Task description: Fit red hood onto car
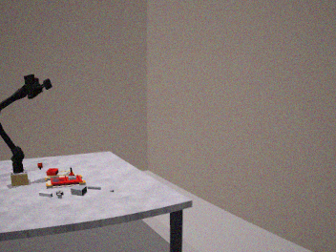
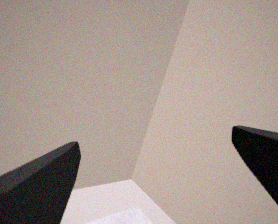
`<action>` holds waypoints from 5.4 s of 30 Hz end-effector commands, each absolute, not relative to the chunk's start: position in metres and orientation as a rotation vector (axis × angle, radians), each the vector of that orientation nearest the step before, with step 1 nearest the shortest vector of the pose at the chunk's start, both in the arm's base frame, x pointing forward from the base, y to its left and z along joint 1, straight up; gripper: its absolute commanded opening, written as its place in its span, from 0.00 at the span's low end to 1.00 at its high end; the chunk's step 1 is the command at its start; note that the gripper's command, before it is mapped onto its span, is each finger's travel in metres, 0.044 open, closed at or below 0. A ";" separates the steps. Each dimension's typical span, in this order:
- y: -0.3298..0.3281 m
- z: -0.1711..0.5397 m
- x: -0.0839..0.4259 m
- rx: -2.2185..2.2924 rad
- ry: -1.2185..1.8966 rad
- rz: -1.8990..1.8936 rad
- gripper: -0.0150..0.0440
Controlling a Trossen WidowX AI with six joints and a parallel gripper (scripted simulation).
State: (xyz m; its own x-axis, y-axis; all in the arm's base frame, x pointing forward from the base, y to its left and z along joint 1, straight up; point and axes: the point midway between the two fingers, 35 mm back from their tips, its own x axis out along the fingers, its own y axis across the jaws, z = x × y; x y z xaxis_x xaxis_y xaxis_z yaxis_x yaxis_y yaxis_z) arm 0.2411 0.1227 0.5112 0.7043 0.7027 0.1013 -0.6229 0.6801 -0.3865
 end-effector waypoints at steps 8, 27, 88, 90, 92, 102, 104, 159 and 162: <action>0.133 0.346 0.336 -0.384 0.286 0.712 1.00; 0.105 0.062 0.289 -0.761 1.287 0.780 1.00; 0.106 -0.009 0.269 -0.834 1.391 0.826 1.00; 0.106 -0.011 0.269 -0.834 1.391 0.826 1.00; 0.106 -0.013 0.269 -0.834 1.391 0.826 1.00; 0.106 -0.016 0.269 -0.834 1.391 0.826 1.00; 0.106 -0.017 0.269 -0.834 1.391 0.826 1.00; 0.107 -0.018 0.269 -0.834 1.387 0.833 0.36; 0.107 -0.007 0.269 -0.834 1.387 0.833 0.25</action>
State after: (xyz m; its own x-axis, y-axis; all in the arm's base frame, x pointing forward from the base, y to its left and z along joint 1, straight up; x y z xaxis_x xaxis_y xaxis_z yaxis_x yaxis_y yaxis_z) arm 0.2667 0.1056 -0.0180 0.0052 0.0050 -1.0000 -0.8789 0.4770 -0.0022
